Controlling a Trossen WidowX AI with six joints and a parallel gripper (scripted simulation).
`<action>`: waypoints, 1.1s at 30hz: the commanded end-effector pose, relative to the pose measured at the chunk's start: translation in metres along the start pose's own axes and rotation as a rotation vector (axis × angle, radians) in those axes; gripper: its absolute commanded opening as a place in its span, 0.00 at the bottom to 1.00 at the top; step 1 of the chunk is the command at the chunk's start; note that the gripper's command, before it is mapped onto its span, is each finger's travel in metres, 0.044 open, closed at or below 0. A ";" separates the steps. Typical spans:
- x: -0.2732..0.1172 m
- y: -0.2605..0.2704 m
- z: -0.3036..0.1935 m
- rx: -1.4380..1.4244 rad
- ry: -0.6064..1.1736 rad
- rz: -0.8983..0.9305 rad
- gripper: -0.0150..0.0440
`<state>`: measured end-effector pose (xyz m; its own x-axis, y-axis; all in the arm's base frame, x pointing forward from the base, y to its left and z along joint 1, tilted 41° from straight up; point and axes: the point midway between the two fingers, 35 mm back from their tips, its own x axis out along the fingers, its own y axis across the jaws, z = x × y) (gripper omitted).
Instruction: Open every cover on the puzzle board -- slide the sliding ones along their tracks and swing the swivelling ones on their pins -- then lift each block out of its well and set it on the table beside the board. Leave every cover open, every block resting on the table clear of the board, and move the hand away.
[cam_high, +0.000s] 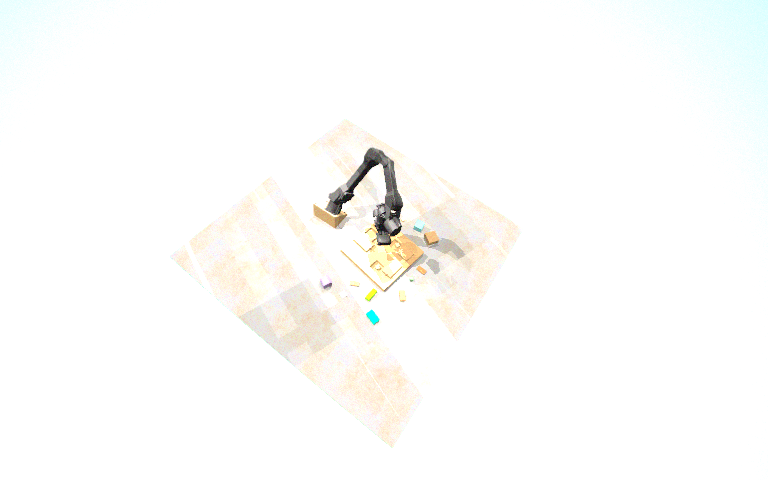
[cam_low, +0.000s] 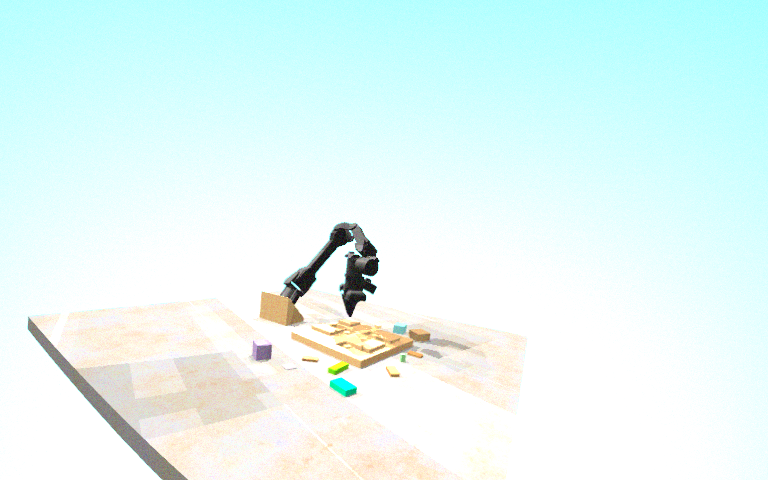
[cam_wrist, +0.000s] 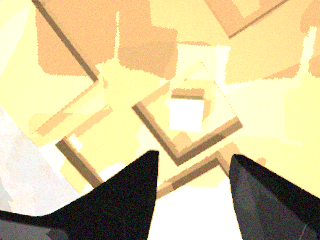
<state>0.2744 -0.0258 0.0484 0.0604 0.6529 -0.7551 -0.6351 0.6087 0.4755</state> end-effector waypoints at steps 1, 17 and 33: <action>0.005 0.000 0.000 -0.004 0.004 -0.001 0.50; 0.023 0.000 0.000 -0.116 0.003 -0.001 0.50; 0.024 0.000 0.000 -0.359 0.003 0.000 0.50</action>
<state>0.2757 -0.0107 0.0309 0.0573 0.6481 -0.7594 -0.8372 0.4455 0.3171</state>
